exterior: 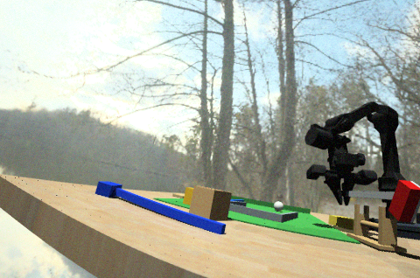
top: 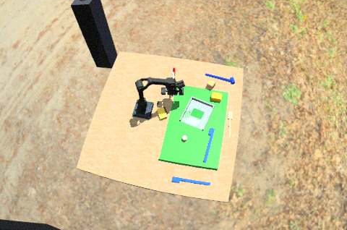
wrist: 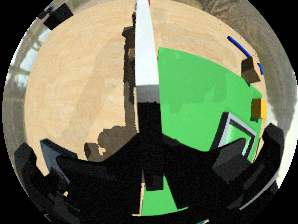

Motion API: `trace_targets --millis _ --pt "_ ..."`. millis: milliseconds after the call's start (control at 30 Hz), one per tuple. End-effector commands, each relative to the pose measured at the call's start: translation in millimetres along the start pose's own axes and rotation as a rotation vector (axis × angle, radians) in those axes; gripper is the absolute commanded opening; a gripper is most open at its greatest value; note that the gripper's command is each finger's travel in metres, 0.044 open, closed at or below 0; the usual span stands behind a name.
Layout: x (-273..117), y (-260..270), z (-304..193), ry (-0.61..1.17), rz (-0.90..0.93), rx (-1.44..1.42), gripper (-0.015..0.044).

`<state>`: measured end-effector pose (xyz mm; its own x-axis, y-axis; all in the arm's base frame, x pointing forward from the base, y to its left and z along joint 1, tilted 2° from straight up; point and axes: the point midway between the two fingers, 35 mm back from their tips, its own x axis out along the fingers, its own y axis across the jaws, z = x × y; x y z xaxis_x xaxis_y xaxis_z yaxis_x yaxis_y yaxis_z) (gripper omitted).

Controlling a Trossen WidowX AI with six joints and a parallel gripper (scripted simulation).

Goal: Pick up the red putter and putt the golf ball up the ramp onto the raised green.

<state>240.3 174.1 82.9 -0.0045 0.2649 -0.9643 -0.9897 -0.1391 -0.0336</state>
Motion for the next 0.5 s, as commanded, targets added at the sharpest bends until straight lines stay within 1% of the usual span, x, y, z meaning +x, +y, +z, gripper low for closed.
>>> trace_targets --millis 0,200,267,300,467 --pt "-25.9 -1.4 8.9 -0.019 -0.018 -0.005 0.0000" --pt "-57.8 3.2 15.4 -0.018 -0.017 -0.005 0.0000" --pt "-58.8 3.4 15.5 -0.018 -0.017 -0.005 0.0000" --pt "-50.0 1.7 11.5 -0.006 -0.012 0.001 0.0000" --pt "-55.6 -6.6 -9.0 0.010 -0.030 0.109 0.0000"
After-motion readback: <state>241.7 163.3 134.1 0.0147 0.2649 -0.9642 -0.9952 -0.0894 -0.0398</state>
